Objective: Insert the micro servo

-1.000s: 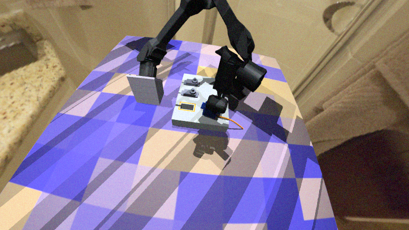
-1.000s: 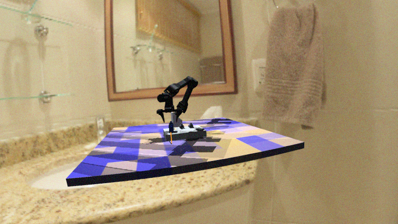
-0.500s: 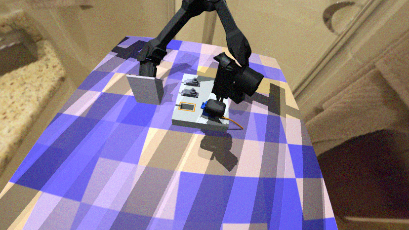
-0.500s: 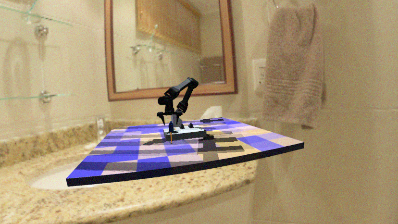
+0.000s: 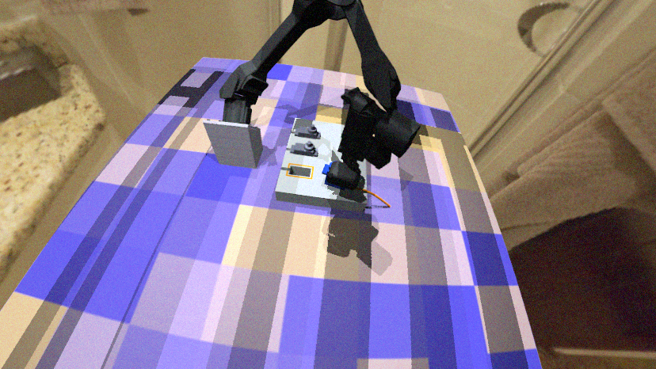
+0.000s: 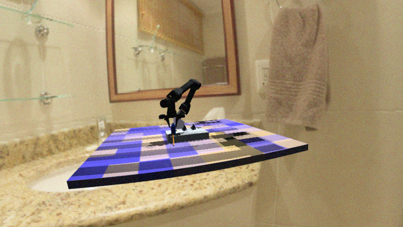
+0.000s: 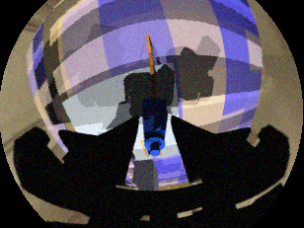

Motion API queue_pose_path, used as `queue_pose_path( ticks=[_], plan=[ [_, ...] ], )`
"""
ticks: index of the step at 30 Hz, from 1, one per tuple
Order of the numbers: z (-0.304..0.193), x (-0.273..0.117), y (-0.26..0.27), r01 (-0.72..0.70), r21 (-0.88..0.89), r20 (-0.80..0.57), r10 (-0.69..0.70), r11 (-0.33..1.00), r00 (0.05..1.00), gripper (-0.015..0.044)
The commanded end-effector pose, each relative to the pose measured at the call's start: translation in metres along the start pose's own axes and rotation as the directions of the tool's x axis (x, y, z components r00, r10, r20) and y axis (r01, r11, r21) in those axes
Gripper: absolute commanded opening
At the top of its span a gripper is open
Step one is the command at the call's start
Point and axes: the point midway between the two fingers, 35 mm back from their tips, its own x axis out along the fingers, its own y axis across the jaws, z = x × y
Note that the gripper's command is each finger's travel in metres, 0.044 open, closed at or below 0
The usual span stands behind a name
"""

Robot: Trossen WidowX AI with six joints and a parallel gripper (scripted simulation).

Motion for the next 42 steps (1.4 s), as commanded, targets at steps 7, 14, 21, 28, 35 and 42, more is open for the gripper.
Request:
queue_pose_path(
  ticks=[7, 14, 21, 28, 35, 42],
  plan=[
    [0.0, -0.001, 0.0, -0.003, 0.004, 0.002, 0.003, 1.0, 1.0, 0.0039],
    [-0.004, -0.027, 0.002, -0.002, 0.004, 0.002, 0.002, 1.0, 1.0, 0.0],
    [-0.009, -0.03, 0.003, -0.002, 0.004, 0.002, 0.002, 1.0, 1.0, 0.0],
    [-0.01, -0.03, 0.004, -0.002, 0.004, 0.002, 0.002, 1.0, 1.0, 0.0],
    [-0.021, -0.03, 0.004, -0.002, 0.005, 0.002, 0.002, 1.0, 1.0, 0.0],
    [-0.024, -0.03, 0.017, -0.003, 0.005, 0.001, 0.003, 1.0, 1.0, 0.0]
  ],
)
